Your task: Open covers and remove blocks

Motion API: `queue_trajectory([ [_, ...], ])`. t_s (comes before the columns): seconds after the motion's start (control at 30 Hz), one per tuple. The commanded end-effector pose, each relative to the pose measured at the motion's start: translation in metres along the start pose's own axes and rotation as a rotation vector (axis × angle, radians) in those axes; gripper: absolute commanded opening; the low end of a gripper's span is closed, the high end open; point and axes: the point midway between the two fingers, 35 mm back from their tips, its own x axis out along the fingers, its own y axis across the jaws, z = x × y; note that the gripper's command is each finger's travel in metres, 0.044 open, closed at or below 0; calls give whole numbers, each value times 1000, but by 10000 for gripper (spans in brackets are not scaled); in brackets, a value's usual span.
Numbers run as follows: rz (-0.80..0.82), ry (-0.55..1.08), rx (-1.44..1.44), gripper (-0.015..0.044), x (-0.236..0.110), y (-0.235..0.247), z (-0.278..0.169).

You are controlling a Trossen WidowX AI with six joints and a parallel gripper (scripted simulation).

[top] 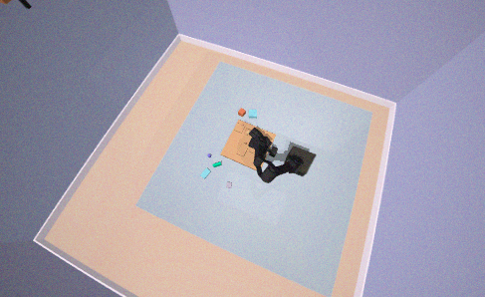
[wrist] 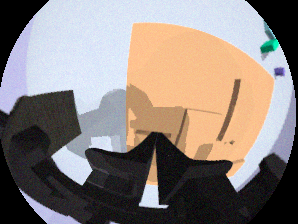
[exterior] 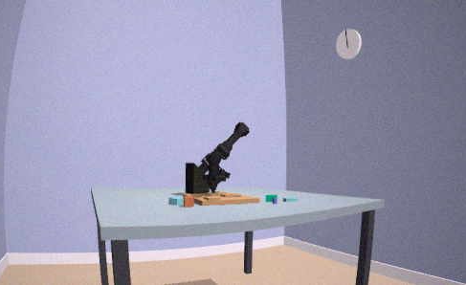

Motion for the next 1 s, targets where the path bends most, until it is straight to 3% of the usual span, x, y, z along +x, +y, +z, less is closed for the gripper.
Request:
queue_trajectory([
  [0.0,-2,-6,1,0,0,0,5],
  [0.97,-2,-9,1,0,0,1,33],
])
